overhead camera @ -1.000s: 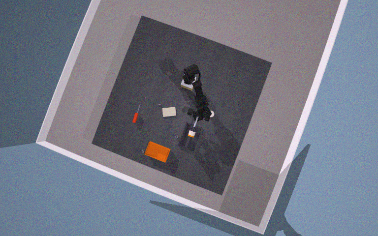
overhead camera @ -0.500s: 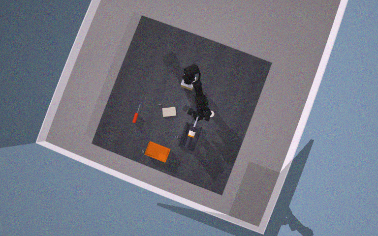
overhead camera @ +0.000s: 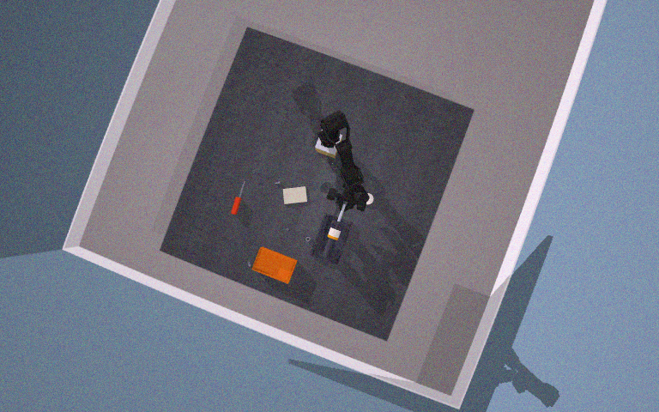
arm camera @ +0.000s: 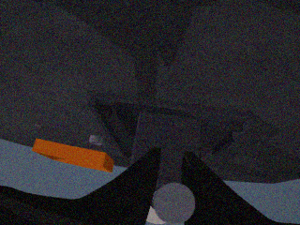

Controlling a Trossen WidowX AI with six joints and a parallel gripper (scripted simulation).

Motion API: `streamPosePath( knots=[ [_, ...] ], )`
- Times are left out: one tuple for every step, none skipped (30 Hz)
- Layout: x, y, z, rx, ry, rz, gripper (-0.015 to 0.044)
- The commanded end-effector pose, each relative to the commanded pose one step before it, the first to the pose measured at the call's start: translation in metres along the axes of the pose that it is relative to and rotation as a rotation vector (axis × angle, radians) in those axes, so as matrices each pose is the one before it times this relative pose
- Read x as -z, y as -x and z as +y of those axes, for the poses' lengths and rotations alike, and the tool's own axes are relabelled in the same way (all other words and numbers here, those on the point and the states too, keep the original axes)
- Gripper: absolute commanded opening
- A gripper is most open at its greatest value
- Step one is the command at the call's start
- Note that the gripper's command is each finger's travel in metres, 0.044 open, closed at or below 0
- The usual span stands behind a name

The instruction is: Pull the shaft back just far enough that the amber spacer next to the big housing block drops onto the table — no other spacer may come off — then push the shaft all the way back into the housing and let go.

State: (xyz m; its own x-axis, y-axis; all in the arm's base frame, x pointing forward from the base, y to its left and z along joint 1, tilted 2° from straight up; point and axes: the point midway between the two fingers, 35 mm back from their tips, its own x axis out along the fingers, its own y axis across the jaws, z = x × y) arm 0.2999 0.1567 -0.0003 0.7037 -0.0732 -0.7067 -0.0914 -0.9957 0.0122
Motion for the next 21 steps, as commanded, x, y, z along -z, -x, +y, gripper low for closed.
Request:
streamPosePath(
  knots=[
    [-0.00093, 0.00065, -0.00007, -0.00033, -0.0017, -0.00077, 0.0],
    [-0.00008, 0.00007, 0.0, 0.0, 0.0, -0.00001, 0.0],
    [-0.00008, 0.00007, 0.0, 0.0, 0.0, -0.00001, 0.0],
    [-0.00008, 0.00007, 0.0, 0.0, 0.0, -0.00001, 0.0],
    [-0.00008, 0.00007, 0.0, 0.0, 0.0, -0.00001, 0.0],
    [-0.00008, 0.00007, 0.0, 0.0, 0.0, -0.00001, 0.0],
    [-0.00008, 0.00007, 0.0, 0.0, 0.0, -0.00001, 0.0],
    [-0.00008, 0.00007, 0.0, 0.0, 0.0, -0.00001, 0.0],
    [-0.00008, 0.00007, 0.0, 0.0, 0.0, -0.00001, 0.0],
    [-0.00008, 0.00007, 0.0, 0.0, 0.0, -0.00001, 0.0],
    [-0.00008, 0.00007, 0.0, 0.0, 0.0, -0.00001, 0.0],
    [-0.00008, 0.00007, 0.0, 0.0, 0.0, -0.00001, 0.0],
    [-0.00008, 0.00007, 0.0, 0.0, 0.0, -0.00001, 0.0],
    [-0.00008, 0.00007, 0.0, 0.0, 0.0, -0.00001, 0.0],
    [-0.00008, 0.00007, 0.0, 0.0, 0.0, -0.00001, 0.0],
    [-0.00008, 0.00007, 0.0, 0.0, 0.0, -0.00001, 0.0],
    [-0.00008, 0.00007, 0.0, 0.0, 0.0, -0.00001, 0.0],
    [-0.00008, 0.00007, 0.0, 0.0, 0.0, -0.00001, 0.0],
    [-0.00008, 0.00007, 0.0, 0.0, 0.0, -0.00001, 0.0],
    [-0.00008, 0.00007, 0.0, 0.0, 0.0, -0.00001, 0.0],
    [-0.00008, 0.00007, 0.0, 0.0, 0.0, -0.00001, 0.0]
  ],
)
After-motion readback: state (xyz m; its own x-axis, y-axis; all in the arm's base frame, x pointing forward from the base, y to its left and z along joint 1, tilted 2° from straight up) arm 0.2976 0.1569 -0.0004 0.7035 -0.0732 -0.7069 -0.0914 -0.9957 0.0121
